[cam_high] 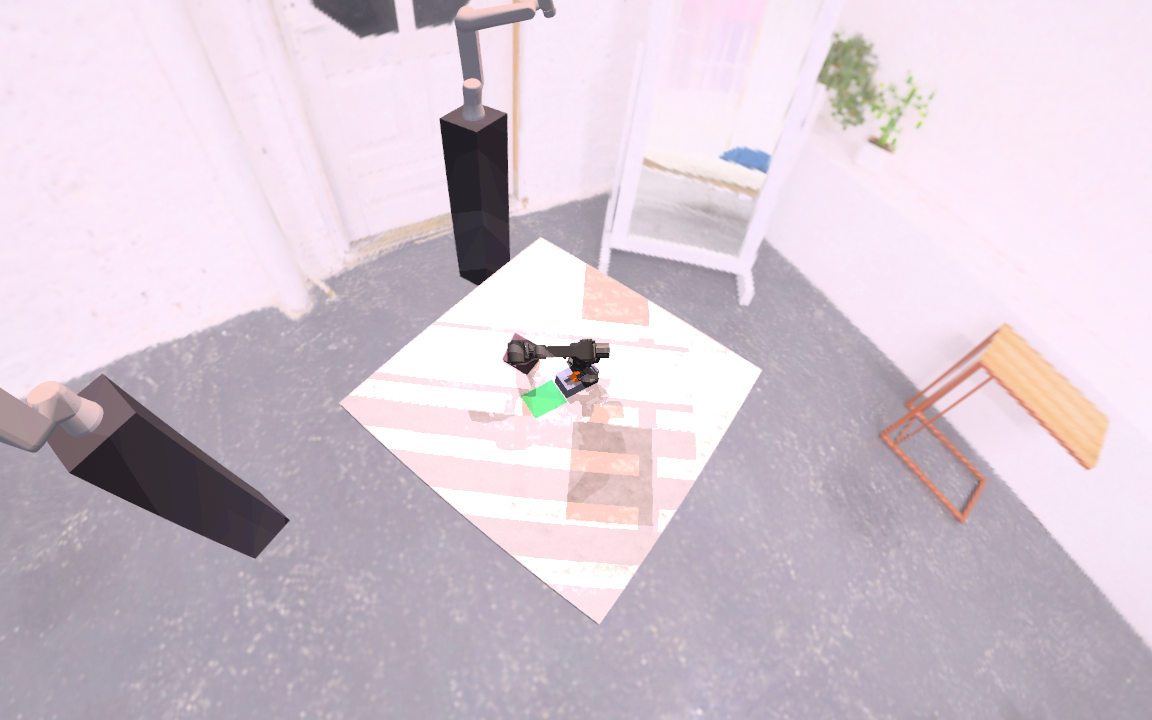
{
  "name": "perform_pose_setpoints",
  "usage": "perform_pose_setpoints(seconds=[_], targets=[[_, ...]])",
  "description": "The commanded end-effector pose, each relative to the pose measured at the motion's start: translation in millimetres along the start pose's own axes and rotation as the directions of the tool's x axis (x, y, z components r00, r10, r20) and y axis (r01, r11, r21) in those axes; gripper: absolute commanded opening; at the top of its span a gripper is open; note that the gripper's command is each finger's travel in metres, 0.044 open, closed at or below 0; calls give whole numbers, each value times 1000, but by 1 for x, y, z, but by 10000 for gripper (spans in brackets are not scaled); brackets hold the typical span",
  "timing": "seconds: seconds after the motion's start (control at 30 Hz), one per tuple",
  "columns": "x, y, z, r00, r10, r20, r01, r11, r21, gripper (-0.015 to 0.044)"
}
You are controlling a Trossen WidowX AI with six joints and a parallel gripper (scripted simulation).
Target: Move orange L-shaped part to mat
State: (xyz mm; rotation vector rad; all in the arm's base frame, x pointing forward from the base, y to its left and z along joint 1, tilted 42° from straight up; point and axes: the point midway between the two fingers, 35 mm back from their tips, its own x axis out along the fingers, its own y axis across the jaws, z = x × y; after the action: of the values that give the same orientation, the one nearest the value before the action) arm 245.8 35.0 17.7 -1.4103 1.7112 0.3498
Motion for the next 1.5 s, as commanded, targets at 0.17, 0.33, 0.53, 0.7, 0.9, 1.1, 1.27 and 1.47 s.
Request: perform_pose_setpoints(seconds=[0.17, 0.33, 0.53, 0.7, 0.9, 1.1, 1.27, 1.47], targets=[[0, 0, 0, 1000, 0, 0, 0, 1000, 1, 75], [0, 0, 0, 1000, 0, 0, 0, 1000, 1, 0], [-4, 0, 0, 1000, 0, -1, 0, 1000, 0, 0], [-11, 0, 0, 1000, 0, -2, 0, 1000, -2, 0], [-21, 0, 0, 1000, 1, -4, -1, 1000, -4, 0], [-31, 0, 0, 1000, 1, -4, -1, 1000, -5, 0], [-39, 1, 0, 1000, 1, -4, -1, 1000, -5, 0], [-48, 1, 0, 1000, 1, -5, -1, 1000, -6, 0]])
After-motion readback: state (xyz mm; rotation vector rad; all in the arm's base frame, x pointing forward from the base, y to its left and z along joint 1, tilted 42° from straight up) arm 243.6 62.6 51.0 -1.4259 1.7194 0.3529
